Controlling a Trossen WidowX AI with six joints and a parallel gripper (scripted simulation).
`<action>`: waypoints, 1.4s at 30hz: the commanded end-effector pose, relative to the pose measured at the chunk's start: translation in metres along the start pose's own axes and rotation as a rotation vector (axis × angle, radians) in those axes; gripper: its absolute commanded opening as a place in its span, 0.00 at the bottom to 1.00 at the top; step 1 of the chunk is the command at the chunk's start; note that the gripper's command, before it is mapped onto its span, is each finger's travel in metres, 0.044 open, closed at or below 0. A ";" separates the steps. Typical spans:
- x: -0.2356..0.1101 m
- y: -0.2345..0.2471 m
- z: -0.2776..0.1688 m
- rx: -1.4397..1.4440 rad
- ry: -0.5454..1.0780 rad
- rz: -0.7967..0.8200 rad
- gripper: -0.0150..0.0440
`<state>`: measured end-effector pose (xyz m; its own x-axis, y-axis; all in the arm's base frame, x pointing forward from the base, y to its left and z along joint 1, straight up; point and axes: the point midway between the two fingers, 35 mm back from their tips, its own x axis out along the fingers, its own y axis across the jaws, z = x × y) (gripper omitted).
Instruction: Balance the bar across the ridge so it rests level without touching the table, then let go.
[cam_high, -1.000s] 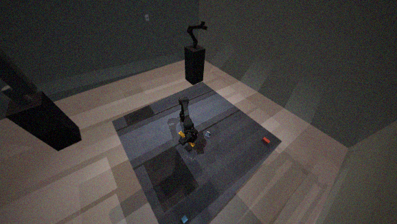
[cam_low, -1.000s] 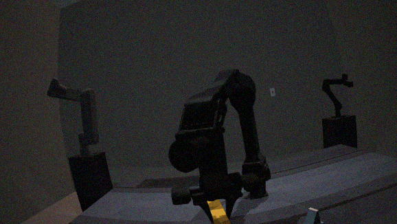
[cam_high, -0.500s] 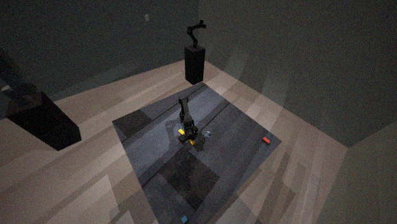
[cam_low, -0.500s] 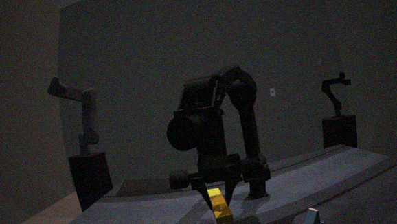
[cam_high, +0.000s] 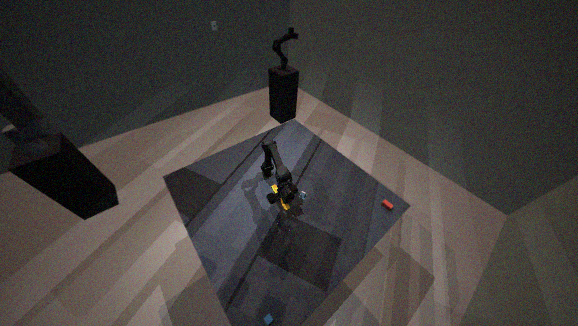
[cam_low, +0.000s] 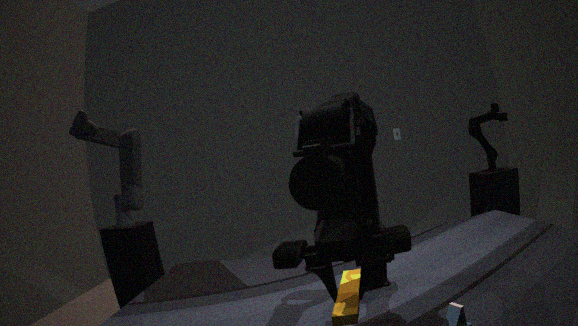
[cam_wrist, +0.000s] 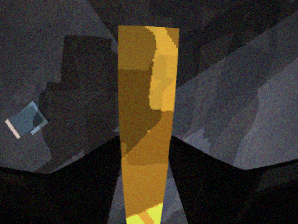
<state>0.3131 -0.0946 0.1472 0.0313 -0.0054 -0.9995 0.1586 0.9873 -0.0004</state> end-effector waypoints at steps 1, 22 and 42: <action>0.001 0.012 0.004 0.078 0.005 -0.002 0.25; 0.000 0.090 0.015 0.544 0.005 0.003 0.25; -0.001 0.157 -0.002 1.004 0.010 0.006 0.25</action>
<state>0.3383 0.0568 0.1471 0.0243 0.0076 -0.9997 0.8988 0.4376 0.0252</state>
